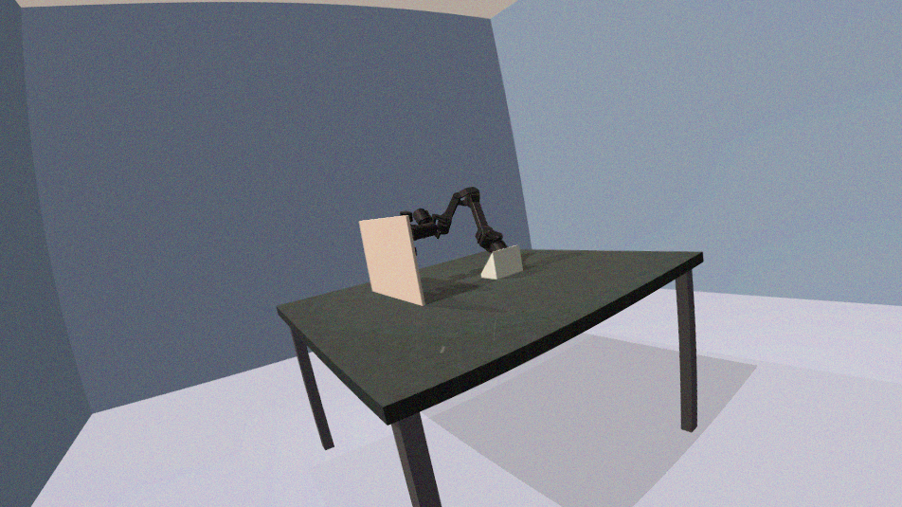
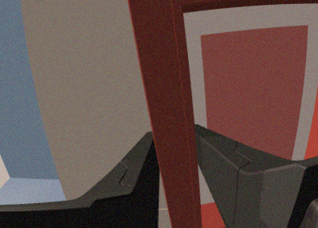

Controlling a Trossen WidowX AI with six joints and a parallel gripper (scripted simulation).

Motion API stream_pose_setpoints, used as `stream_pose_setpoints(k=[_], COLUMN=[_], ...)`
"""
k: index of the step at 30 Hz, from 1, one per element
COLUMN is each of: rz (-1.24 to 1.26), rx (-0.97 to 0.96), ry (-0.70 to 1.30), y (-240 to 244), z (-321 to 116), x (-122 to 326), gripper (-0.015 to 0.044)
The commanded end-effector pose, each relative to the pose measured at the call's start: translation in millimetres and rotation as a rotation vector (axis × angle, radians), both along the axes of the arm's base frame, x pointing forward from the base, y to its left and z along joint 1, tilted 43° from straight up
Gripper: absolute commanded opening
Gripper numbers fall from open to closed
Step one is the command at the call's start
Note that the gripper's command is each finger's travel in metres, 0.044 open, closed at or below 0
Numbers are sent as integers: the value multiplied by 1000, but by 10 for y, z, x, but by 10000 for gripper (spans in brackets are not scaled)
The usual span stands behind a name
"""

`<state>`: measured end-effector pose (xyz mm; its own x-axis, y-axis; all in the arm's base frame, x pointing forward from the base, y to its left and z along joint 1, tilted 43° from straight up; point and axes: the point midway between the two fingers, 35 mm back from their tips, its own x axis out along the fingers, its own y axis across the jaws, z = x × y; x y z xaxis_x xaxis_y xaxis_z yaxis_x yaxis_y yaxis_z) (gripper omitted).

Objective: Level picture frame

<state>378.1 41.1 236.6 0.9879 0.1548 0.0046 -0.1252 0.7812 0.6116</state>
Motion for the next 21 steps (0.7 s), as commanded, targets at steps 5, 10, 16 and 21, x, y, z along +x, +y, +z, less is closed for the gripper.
stream_pose_setpoints(k=[5,10,16,21], rz=[8,8,8,8], rx=[3,3,3,3], ry=[-4,-4,-4,-4], y=[-1,-8,-14,-17], z=[39,60,56,55], x=[0,1,2,2], gripper=[0,0,0,0])
